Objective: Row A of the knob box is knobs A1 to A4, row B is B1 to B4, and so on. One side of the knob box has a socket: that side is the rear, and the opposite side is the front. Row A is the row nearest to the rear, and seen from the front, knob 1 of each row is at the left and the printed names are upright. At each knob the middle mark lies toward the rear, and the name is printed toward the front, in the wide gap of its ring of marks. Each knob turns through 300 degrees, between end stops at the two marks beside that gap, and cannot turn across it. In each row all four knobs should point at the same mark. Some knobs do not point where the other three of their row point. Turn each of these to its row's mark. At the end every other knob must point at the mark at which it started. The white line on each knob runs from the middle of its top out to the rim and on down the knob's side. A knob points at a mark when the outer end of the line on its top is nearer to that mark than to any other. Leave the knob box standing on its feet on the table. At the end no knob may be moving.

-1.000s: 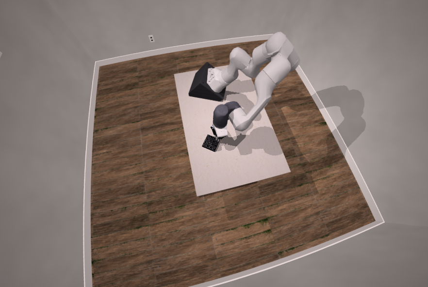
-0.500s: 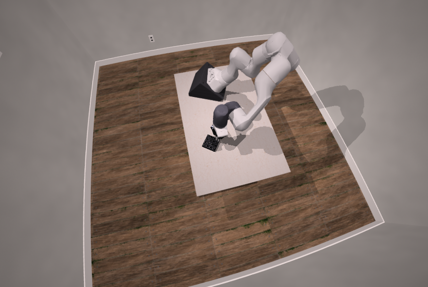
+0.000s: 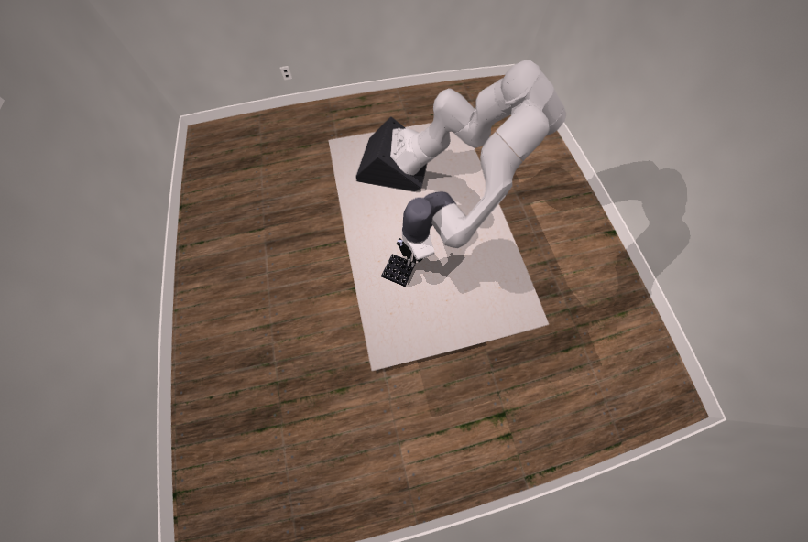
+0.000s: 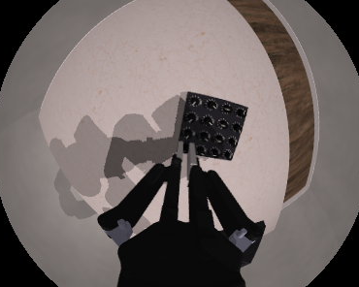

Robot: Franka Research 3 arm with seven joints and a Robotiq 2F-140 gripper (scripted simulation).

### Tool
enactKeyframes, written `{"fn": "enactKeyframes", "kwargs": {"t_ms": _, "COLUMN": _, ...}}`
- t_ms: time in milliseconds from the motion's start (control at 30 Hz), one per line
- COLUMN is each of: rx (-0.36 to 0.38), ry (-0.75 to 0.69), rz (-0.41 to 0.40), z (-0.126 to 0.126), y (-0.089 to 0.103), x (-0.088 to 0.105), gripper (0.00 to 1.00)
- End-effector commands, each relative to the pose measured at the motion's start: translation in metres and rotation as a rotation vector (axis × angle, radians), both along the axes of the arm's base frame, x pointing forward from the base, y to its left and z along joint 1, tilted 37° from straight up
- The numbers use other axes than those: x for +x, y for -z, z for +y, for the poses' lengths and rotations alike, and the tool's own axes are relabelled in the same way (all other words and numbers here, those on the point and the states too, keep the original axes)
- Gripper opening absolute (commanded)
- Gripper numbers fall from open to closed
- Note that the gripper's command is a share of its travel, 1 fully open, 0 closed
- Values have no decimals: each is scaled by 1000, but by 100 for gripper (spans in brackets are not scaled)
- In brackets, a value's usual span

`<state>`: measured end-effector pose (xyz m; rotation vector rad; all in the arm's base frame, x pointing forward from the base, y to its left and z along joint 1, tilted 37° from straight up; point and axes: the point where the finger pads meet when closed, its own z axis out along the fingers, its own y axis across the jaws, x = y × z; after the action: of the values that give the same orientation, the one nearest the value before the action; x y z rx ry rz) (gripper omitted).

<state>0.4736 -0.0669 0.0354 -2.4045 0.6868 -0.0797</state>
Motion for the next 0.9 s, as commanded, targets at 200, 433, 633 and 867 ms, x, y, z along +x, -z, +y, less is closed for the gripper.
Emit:
{"fn": "enactKeyframes", "kwargs": {"t_ms": 200, "rx": -34, "ry": -124, "rz": -97, "z": 0, "y": 0, "x": 1, "gripper": 5}}
{"fn": "enactKeyframes", "kwargs": {"t_ms": 433, "rx": -34, "ry": -124, "rz": -97, "z": 0, "y": 0, "x": 1, "gripper": 5}}
{"fn": "enactKeyframes", "kwargs": {"t_ms": 633, "rx": -34, "ry": -124, "rz": -97, "z": 0, "y": 0, "x": 1, "gripper": 12}}
{"fn": "enactKeyframes", "kwargs": {"t_ms": 867, "rx": -34, "ry": -124, "rz": -97, "z": 0, "y": 0, "x": 1, "gripper": 12}}
